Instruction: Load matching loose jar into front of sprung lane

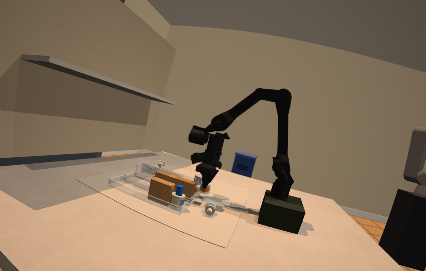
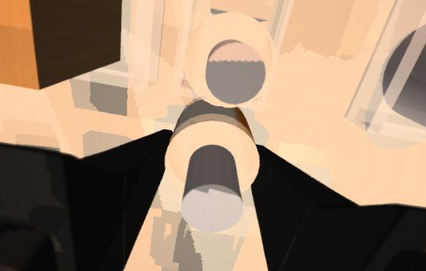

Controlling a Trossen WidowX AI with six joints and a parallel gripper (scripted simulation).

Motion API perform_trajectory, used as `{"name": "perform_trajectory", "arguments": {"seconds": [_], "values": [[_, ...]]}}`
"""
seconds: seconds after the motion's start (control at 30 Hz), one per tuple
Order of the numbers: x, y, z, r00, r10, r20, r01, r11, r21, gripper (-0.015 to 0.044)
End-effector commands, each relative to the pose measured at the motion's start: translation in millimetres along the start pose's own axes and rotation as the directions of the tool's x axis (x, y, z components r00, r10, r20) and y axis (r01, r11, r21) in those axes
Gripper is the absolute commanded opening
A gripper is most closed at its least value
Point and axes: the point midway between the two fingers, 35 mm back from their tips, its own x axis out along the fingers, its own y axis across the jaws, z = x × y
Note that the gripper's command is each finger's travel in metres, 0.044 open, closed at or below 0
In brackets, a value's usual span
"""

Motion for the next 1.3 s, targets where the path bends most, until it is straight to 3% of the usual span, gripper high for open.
{"name": "perform_trajectory", "arguments": {"seconds": [0.0,1.27], "values": [[-1.3,-0.3,5.3,1.000,-0.003,0.012,0.003,1.000,0.003,0.0000],[-2.0,-0.3,20.7,1.000,-0.003,0.014,0.003,1.000,0.003,0.0000]]}}
